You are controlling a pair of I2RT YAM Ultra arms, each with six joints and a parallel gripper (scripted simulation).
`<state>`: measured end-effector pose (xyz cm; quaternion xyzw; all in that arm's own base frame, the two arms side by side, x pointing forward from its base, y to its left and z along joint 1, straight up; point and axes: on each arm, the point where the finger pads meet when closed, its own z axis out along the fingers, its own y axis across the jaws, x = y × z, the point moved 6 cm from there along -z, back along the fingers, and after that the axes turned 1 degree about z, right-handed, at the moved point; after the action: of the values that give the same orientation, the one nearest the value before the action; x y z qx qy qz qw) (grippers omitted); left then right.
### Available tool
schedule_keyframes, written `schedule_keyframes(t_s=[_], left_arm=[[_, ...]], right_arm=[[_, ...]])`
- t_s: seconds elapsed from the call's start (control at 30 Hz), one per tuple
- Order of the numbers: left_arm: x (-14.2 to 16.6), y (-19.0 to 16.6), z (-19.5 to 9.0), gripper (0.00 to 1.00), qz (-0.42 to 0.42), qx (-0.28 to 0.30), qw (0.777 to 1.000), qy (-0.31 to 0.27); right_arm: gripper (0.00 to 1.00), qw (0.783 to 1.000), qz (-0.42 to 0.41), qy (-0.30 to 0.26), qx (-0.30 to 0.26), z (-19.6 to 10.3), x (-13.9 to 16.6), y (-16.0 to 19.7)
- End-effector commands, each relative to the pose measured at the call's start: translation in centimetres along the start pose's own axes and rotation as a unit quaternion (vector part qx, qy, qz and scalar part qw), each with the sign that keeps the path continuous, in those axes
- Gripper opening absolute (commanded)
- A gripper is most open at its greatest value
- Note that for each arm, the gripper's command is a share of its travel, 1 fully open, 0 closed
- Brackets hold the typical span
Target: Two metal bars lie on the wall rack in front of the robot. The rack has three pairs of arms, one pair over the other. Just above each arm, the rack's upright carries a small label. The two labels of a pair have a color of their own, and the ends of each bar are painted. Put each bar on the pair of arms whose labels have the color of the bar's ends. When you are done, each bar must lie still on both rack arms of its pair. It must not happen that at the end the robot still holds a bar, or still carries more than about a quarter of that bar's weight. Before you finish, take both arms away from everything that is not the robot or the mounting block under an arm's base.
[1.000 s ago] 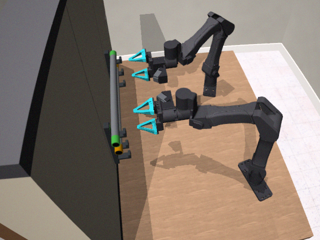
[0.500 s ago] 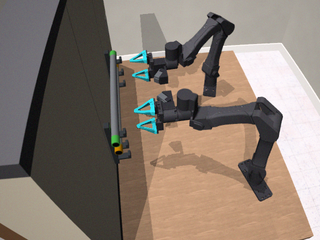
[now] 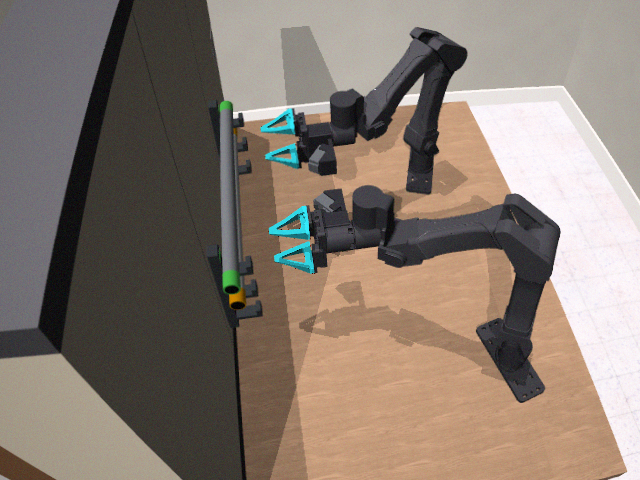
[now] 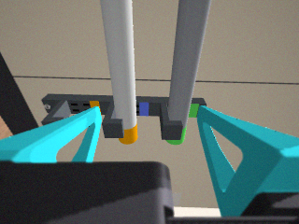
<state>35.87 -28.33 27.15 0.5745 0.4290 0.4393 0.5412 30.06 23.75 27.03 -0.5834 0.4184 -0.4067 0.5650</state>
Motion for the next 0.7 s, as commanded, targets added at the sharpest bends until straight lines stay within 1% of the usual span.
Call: schedule_keyframes(t_s=[0.0, 0.67], left_arm=[[0.3, 0.1, 0.0, 0.85, -0.011, -0.014, 1.0, 0.003], [0.1, -2.5, 0.1, 0.77, -0.011, -0.014, 1.0, 0.003]], right_arm=[[0.86, 1.0, 0.01, 0.004, 0.015, 0.2, 0.5, -0.2], [0.79, 1.0, 0.01, 0.004, 0.015, 0.3, 0.5, 2.4]])
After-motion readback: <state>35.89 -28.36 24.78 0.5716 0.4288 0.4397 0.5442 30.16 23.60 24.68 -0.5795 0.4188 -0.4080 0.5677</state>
